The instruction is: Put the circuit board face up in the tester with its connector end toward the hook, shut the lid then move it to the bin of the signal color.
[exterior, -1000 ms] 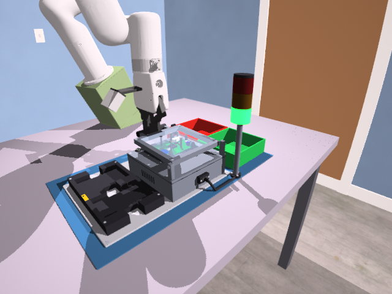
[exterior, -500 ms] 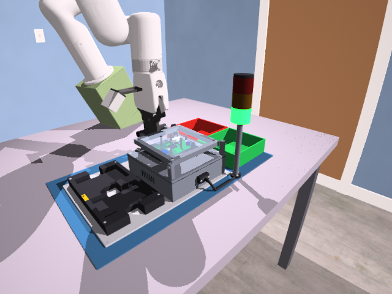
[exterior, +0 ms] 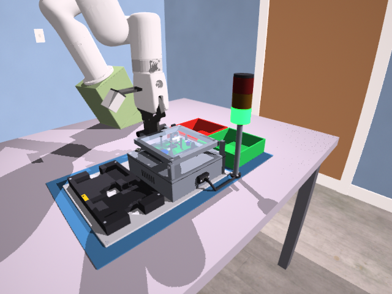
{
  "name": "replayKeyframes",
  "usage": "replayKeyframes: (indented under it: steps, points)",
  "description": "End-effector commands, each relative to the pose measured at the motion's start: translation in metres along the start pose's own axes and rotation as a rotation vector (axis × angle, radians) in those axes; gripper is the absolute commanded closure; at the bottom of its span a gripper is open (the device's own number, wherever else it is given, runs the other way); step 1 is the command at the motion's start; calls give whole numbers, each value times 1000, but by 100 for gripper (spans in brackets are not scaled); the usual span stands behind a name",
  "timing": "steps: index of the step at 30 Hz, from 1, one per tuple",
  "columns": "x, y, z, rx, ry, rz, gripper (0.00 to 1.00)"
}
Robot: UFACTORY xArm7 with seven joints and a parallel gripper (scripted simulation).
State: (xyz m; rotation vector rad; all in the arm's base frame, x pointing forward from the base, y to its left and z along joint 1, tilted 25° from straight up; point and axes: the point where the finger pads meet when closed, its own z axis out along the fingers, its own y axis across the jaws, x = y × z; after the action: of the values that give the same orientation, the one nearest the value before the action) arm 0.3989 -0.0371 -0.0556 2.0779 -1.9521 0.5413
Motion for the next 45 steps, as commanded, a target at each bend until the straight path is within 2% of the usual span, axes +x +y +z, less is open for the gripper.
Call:
replayKeyframes:
  steps: [1, 27, 45]
  points:
    - [-1, -1, -1, 3, -1, 0, 100]
    - [-1, -2, -2, 3, -1, 0, 100]
    - [0, -2, -13, 4, -1, 0, 100]
